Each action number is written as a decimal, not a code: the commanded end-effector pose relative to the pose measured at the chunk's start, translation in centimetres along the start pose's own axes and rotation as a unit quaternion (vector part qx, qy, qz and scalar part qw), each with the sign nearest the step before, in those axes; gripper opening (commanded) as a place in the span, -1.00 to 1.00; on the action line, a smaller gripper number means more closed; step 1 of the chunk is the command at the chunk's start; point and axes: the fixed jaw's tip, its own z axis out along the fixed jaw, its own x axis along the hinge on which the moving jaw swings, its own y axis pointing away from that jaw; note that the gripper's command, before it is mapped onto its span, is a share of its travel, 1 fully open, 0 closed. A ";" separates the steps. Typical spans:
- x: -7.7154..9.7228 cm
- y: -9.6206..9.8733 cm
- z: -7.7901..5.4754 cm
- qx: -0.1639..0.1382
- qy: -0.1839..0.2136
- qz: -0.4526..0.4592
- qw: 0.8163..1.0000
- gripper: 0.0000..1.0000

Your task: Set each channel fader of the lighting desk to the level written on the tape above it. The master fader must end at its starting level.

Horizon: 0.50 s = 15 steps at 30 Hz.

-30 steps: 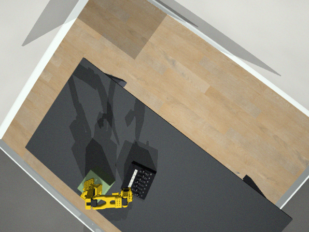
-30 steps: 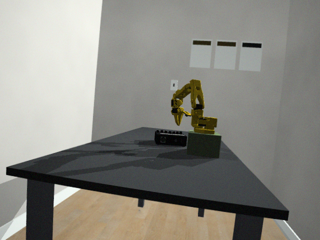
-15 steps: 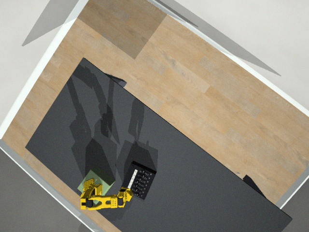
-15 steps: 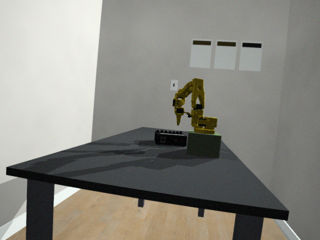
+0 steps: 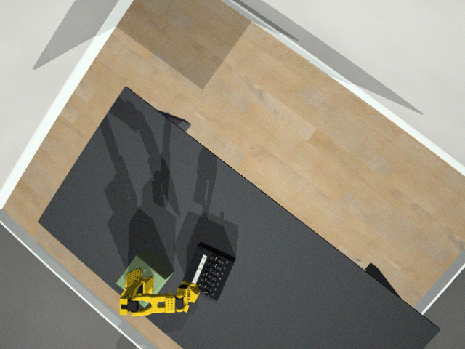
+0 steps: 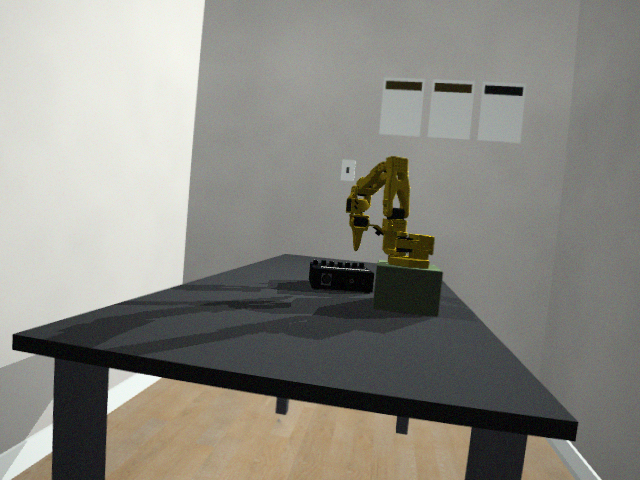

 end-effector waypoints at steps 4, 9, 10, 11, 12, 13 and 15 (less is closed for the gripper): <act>-0.2 0.0 -0.1 -0.004 0.002 0.001 1.000 -1.00; -0.2 0.0 -0.1 -0.004 0.002 0.000 1.000 -1.00; -0.1 0.0 -0.1 -0.004 0.002 0.000 1.000 -1.00; -0.1 0.0 -0.1 -0.004 0.002 -0.001 1.000 -1.00; -0.1 -0.1 -0.1 -0.004 0.002 -0.002 1.000 -1.00; 0.0 -0.1 -0.1 -0.004 0.002 -0.003 1.000 -1.00; 0.1 -0.1 -0.1 -0.004 0.002 -0.008 1.000 -1.00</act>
